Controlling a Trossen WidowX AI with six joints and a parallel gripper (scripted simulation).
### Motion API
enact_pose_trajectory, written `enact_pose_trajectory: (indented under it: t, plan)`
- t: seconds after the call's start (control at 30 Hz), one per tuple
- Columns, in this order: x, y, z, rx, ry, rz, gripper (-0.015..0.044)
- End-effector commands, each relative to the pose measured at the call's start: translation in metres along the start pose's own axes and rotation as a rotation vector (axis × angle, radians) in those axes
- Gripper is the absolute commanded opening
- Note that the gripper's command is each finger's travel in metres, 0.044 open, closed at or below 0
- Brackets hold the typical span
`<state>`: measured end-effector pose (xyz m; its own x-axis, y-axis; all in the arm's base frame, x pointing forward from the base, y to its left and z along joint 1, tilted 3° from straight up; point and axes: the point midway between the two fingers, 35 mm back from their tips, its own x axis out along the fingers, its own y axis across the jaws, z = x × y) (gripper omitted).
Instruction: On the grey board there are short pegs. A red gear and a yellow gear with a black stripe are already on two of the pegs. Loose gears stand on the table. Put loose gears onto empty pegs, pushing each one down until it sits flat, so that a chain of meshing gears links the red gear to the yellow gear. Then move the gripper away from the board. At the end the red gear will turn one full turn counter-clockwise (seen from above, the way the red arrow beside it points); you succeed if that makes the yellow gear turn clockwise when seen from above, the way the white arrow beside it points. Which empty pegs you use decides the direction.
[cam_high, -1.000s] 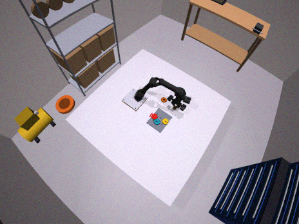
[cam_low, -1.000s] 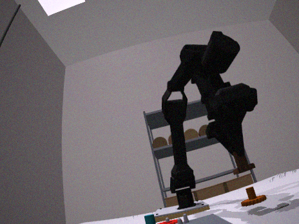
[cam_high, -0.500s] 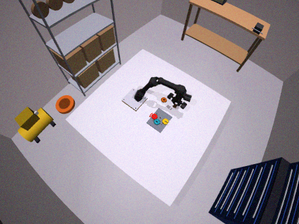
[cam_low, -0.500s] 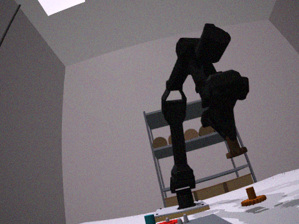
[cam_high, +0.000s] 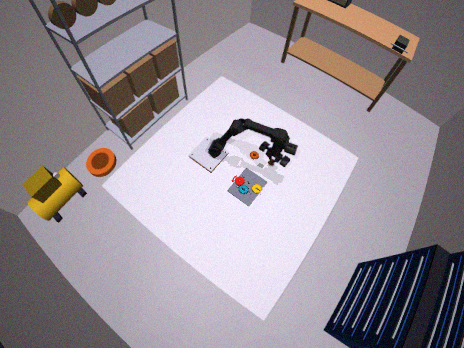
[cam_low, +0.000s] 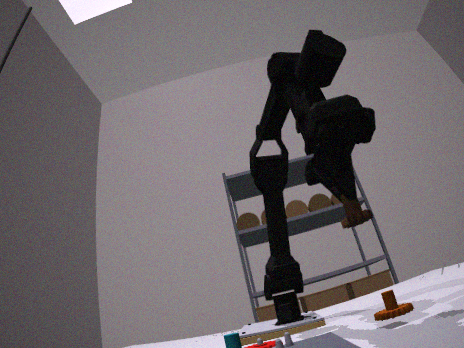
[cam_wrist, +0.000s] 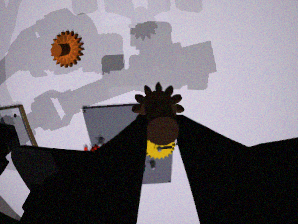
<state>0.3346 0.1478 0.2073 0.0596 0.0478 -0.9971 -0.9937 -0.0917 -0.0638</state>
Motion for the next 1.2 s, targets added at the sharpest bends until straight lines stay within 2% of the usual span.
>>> enact_pose_trajectory:
  t: [0.0,1.17]
  plan:
    - [0.000,-0.002,-0.007,-0.003,0.004,-0.002,0.0000]
    - [0.043,-0.019,-0.100,-0.004,0.012,-0.003,0.0000]
